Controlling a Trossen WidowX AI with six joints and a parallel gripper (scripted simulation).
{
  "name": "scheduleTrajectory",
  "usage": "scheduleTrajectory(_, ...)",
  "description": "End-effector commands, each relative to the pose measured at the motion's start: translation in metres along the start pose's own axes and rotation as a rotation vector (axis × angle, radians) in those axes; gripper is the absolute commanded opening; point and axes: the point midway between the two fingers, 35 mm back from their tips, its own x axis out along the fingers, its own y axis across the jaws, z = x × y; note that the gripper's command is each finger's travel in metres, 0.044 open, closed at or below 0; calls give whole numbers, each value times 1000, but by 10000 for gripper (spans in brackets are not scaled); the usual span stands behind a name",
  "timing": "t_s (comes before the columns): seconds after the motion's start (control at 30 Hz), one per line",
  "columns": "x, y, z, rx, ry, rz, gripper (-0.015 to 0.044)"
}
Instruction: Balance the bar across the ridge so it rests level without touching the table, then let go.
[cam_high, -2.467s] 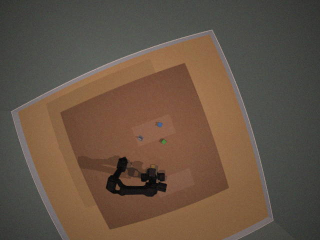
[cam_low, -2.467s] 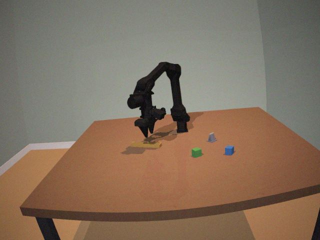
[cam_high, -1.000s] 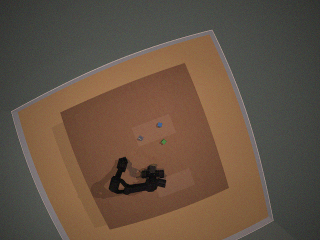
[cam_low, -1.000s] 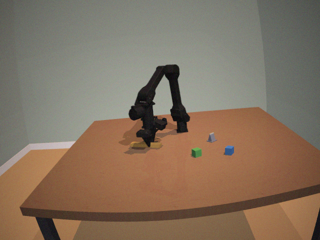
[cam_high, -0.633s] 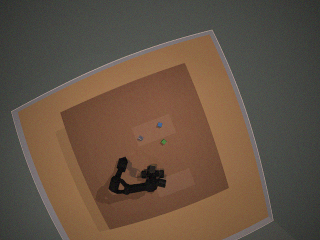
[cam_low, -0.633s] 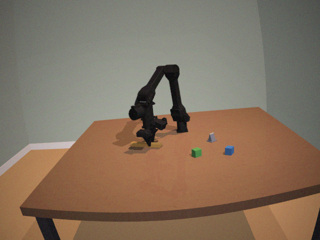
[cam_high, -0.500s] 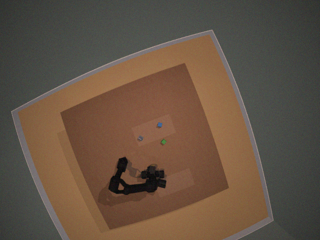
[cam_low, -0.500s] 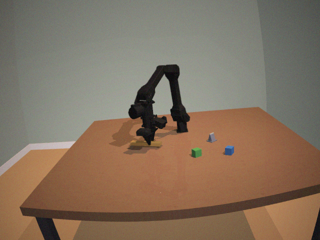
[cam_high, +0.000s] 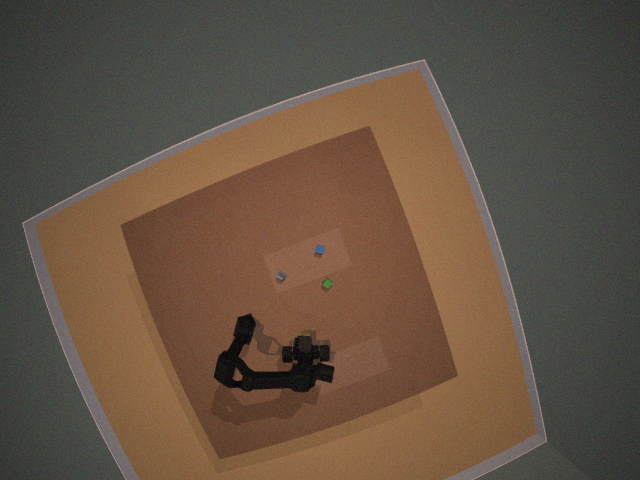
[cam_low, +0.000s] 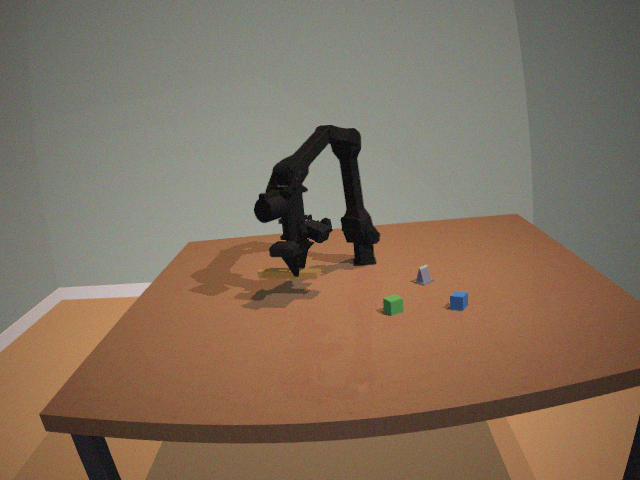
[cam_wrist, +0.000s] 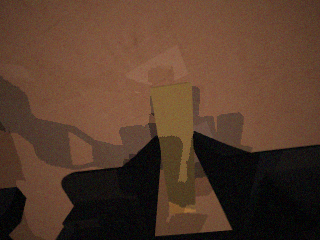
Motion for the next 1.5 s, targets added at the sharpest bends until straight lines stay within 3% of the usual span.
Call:
scheduleTrajectory(0.0, -11, -1, 0, -4, 1, -8, 0)
scheduleTrajectory(0.5, -44, 2, 4, -2, 0, -8, 0)
scheduleTrajectory(1.47, -45, -13, 115, 174, -10, -8, 0)
